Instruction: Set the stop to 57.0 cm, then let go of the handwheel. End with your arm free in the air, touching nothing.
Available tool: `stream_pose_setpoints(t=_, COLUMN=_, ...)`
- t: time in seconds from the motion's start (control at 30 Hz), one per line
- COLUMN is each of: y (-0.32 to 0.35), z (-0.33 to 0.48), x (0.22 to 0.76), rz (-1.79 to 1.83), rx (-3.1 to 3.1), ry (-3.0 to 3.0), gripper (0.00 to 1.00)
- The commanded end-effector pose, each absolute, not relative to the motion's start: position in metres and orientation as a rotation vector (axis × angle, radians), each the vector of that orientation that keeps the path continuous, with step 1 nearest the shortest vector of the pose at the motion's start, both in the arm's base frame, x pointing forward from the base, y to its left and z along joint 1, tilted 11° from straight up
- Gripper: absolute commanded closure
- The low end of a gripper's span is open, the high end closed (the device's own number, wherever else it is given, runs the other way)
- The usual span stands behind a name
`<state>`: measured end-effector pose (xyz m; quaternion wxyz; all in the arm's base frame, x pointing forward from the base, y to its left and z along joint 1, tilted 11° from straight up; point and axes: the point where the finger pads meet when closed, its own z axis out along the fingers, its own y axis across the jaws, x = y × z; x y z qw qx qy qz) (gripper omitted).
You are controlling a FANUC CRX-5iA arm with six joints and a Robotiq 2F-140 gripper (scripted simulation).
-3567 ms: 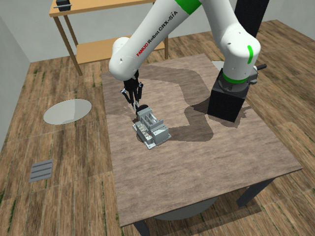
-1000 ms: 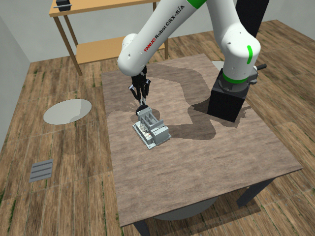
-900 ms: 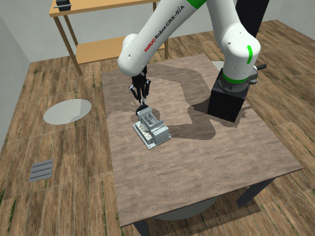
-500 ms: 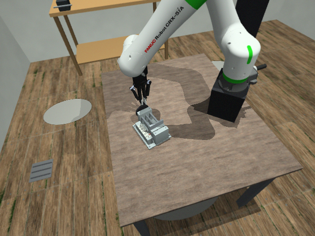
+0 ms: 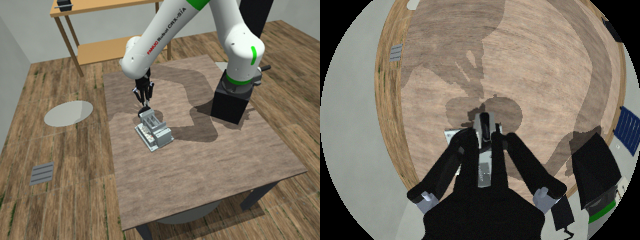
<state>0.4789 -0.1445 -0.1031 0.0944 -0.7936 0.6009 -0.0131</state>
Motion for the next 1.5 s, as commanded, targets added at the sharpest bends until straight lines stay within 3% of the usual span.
stream_pose_setpoints(t=0.0, y=-0.1446, z=-0.1034, x=0.4790, rz=-0.039, rx=-2.354, ry=1.782, gripper=0.96)
stream_pose_setpoints(t=1.47, y=-0.1441, z=-0.1101, x=0.4784, rz=-0.039, rx=-2.354, ry=1.782, gripper=0.96)
